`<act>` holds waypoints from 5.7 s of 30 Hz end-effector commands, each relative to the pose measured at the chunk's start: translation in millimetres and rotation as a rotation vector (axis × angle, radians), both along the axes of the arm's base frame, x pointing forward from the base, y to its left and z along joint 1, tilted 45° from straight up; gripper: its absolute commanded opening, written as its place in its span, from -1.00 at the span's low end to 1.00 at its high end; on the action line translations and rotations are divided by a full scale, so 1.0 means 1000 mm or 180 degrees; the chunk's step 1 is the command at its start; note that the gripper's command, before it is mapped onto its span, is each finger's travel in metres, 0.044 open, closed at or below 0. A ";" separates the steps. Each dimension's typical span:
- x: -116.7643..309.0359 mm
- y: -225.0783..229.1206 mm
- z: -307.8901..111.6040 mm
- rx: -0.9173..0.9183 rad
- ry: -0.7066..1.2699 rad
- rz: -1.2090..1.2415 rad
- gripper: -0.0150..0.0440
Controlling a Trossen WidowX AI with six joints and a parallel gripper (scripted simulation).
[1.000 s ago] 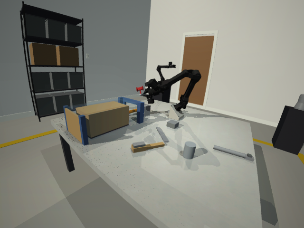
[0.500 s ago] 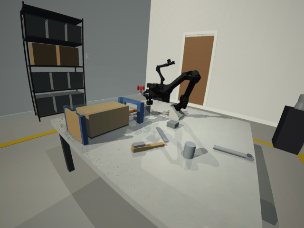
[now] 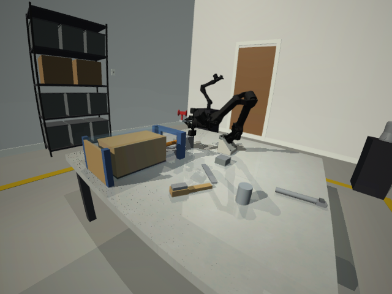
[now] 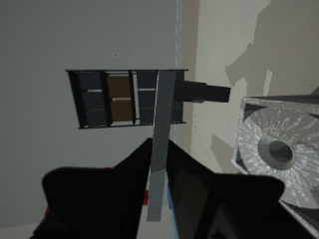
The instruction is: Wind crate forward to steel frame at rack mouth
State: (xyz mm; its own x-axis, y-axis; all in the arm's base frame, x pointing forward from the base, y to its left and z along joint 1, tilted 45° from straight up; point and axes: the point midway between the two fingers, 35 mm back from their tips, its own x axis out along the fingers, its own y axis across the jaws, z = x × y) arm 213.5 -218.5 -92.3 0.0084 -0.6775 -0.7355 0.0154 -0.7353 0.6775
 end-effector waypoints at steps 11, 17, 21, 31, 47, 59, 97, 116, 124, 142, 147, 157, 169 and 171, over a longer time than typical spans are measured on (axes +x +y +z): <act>0.038 0.016 0.005 0.0011 -0.0005 -0.0002 -0.49; 0.053 0.024 0.008 0.0005 -0.0006 0.0000 -0.49; 0.053 0.026 0.000 -0.0095 0.0109 0.0139 -0.49; 0.051 0.032 -0.011 -0.0192 0.0227 0.0273 -0.49; 0.048 0.045 -0.025 -0.0192 0.0228 0.0274 -0.49; 0.048 0.048 -0.023 -0.0192 0.0224 0.0276 -0.49; 0.045 0.065 -0.029 -0.0178 0.0201 0.0327 -0.49; 0.044 0.065 -0.032 -0.0178 0.0205 0.0326 -0.49; 0.045 0.064 -0.031 -0.0184 0.0205 0.0330 0.22; 0.045 0.064 -0.031 -0.0184 0.0205 0.0330 0.32; 0.045 0.064 -0.031 -0.0184 0.0205 0.0330 0.32; 0.045 0.064 -0.031 -0.0184 0.0205 0.0330 0.32; 0.045 0.064 -0.031 -0.0184 0.0205 0.0330 0.32; 0.045 0.064 -0.031 -0.0184 0.0205 0.0330 0.32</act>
